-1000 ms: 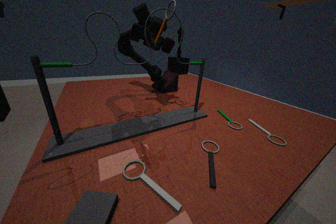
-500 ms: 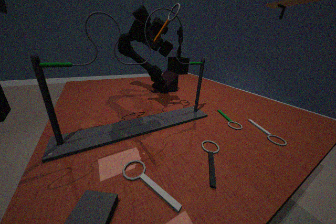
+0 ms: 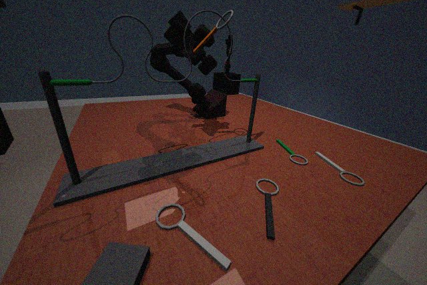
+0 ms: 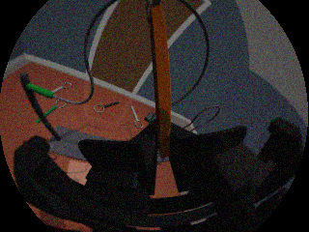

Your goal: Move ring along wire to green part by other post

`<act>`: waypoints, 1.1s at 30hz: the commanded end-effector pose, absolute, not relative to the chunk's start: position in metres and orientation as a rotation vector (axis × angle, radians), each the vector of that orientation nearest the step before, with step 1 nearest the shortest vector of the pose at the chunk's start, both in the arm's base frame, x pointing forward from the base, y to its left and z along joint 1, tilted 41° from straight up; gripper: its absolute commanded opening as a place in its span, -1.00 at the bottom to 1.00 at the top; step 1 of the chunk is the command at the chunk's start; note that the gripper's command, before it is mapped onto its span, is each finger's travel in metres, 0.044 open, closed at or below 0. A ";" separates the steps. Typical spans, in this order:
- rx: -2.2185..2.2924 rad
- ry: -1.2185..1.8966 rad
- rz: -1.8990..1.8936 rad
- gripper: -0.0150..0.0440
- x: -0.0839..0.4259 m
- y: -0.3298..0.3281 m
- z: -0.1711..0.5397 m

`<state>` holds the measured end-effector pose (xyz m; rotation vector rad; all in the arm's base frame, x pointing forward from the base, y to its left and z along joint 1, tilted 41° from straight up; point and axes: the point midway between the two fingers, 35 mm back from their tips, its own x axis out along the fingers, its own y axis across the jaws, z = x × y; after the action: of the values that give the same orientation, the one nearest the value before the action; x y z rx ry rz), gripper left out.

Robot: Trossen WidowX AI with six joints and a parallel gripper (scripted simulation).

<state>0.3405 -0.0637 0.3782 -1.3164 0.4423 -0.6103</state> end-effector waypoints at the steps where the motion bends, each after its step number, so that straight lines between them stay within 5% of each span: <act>1: -1.367 0.436 -0.619 -1.00 0.340 -0.064 0.380; 33: -1.799 0.386 -0.694 -1.00 0.340 -0.064 0.398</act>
<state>0.3392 -0.0648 0.3968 -1.7587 0.3967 -0.6910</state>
